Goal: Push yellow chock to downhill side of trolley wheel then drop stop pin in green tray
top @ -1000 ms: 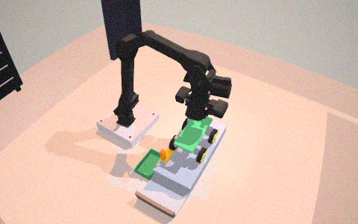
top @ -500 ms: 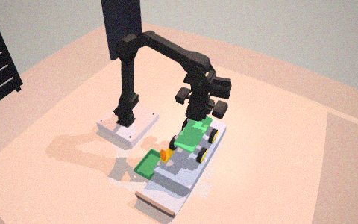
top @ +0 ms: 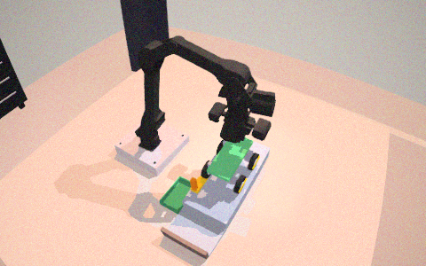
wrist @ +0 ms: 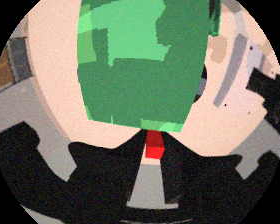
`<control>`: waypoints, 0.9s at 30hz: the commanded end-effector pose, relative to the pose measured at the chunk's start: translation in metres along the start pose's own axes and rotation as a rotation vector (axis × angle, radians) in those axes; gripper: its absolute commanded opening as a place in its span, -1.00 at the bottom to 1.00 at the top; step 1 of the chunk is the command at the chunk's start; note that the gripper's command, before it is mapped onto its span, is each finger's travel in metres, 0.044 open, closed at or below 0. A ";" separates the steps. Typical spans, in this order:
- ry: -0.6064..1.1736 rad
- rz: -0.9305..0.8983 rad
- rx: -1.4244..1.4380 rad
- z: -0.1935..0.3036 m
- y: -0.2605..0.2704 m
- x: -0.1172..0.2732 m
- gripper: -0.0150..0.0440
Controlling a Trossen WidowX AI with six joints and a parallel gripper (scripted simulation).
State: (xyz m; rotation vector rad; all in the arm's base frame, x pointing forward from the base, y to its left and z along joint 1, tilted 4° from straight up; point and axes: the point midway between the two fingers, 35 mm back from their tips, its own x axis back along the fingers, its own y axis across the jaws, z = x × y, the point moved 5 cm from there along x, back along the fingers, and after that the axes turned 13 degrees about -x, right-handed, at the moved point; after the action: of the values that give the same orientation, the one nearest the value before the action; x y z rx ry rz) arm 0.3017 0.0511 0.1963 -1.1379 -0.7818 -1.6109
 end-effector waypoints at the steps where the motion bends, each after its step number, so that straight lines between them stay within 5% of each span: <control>1: 0.003 -0.004 0.003 0.001 0.000 0.005 -0.49; 27: 0.003 -0.004 0.003 0.002 -0.001 0.024 -0.49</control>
State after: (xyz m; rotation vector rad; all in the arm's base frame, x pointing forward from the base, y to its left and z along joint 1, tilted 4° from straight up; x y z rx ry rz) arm 0.2991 0.0448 0.2156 -1.1430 -0.7854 -1.6124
